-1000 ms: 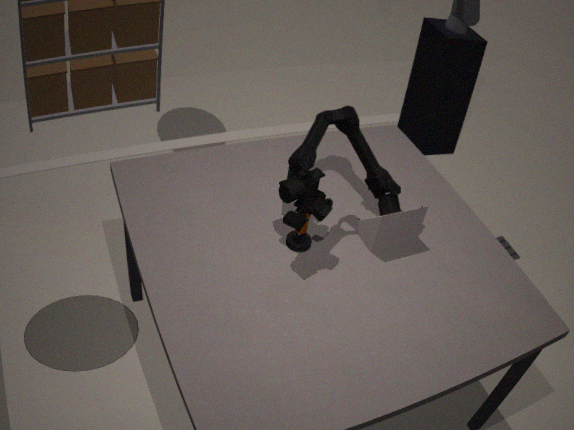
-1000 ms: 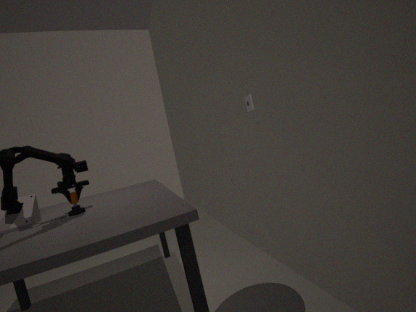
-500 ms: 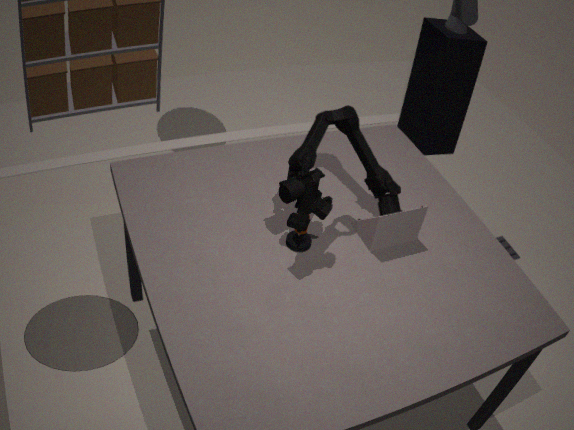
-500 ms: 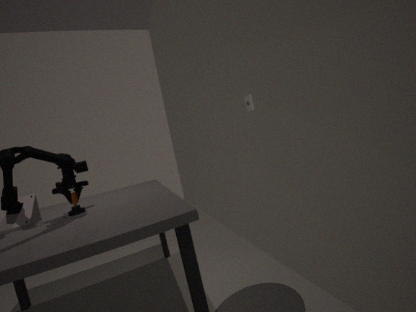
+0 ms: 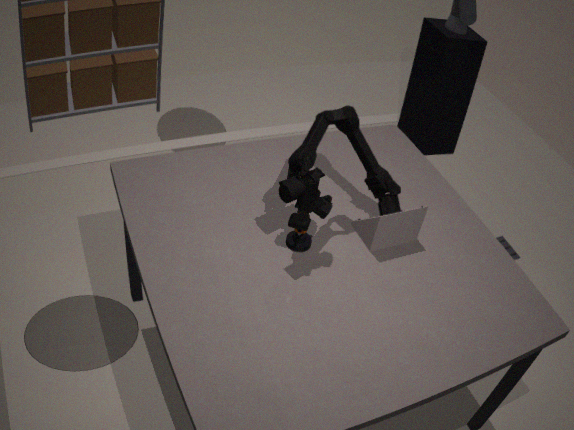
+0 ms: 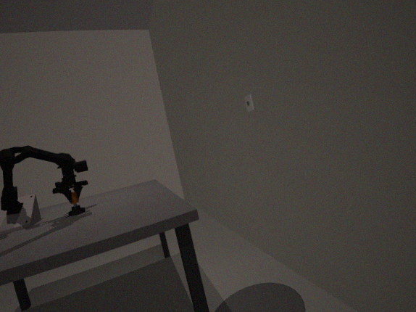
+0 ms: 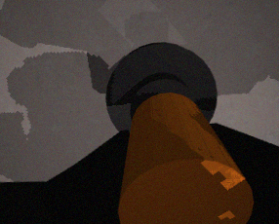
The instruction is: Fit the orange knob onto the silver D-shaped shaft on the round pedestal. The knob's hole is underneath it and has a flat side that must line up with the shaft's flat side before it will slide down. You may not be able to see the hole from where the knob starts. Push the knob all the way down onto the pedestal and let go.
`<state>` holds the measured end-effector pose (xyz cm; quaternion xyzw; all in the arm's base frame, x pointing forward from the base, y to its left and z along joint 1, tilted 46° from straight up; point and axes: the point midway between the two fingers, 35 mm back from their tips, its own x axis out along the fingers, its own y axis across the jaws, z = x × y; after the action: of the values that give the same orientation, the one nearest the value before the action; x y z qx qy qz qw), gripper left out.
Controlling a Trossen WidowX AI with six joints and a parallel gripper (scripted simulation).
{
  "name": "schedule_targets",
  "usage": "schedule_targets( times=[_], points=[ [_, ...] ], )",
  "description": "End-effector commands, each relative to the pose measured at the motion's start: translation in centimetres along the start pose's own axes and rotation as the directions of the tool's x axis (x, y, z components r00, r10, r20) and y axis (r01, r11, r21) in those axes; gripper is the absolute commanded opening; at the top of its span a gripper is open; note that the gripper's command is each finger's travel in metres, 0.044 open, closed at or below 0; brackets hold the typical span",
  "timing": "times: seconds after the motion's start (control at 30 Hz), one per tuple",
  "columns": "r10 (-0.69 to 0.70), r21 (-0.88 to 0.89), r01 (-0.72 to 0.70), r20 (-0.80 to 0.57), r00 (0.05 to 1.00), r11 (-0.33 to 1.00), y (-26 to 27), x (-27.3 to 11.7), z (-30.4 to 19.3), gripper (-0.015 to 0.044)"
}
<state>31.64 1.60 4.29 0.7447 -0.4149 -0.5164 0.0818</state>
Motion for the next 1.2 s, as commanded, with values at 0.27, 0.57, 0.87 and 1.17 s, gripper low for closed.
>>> schedule_targets(
  times=[0.27, 0.57, 0.87, 1.17],
  points=[
    [-0.002, -0.159, 0.001, -0.004, 1.000, 0.987, -0.01, 0.18, 0.00, 0.0000],
    [-0.002, -0.159, 0.001, -0.004, 1.000, 0.987, -0.02, 0.26, -0.03, 0.0000],
    [-0.002, -0.168, 0.001, -0.004, 1.000, 0.986, -0.01, -0.19, 0.04, 0.0000],
    [-0.002, -0.361, 0.000, -0.004, 1.000, 0.933, 0.02, -0.06, 0.09, 0.0000]
  ],
)
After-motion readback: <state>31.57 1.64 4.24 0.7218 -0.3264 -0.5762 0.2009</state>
